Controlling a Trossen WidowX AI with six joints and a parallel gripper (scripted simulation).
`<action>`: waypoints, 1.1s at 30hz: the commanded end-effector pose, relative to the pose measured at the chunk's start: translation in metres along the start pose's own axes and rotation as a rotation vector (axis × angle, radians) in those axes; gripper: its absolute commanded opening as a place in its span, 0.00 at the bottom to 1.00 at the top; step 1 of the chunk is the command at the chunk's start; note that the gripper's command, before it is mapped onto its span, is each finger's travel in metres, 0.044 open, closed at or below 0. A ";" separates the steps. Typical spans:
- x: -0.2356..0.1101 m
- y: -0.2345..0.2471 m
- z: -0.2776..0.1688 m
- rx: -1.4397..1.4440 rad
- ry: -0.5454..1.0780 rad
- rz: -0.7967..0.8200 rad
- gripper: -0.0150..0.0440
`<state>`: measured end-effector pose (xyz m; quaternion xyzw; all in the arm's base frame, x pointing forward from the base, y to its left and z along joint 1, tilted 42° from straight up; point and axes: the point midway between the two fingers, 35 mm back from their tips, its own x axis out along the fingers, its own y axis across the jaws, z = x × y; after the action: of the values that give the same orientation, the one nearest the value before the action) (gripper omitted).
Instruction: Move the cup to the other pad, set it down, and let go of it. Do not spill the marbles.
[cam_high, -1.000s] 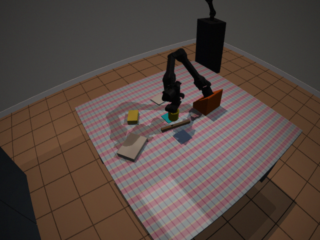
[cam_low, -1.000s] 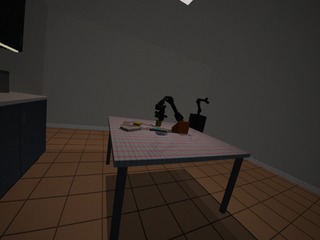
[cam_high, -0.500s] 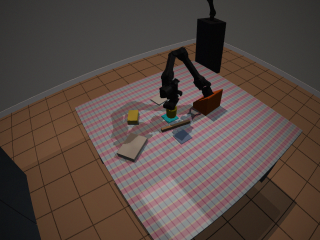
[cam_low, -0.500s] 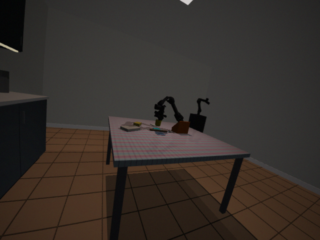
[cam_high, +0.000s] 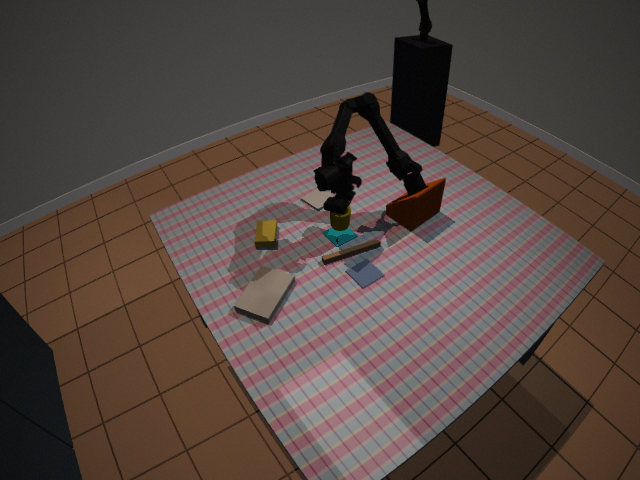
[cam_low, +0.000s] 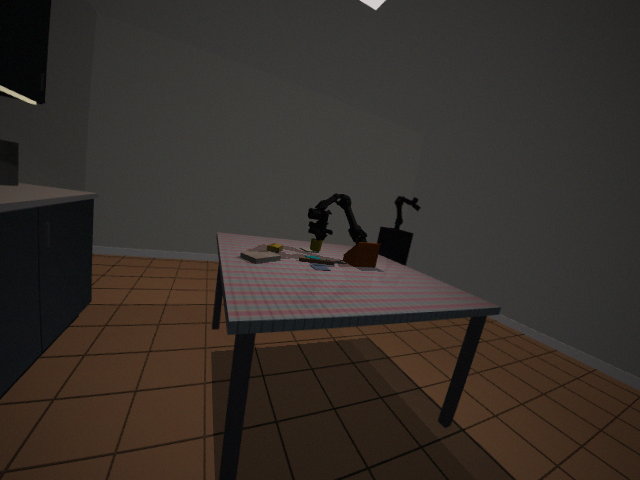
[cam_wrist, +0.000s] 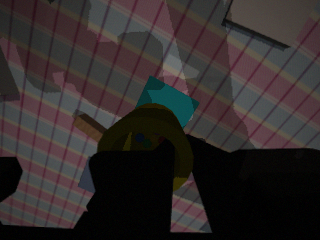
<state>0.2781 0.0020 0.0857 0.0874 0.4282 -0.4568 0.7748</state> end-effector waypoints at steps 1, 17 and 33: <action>0.003 -0.009 0.003 -0.006 -0.002 -0.008 0.25; 0.020 -0.010 0.005 -0.006 -0.003 -0.008 0.25; 0.041 -0.011 0.005 -0.006 -0.004 -0.009 0.25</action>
<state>0.2836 -0.0294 0.0660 0.0871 0.4262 -0.4571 0.7758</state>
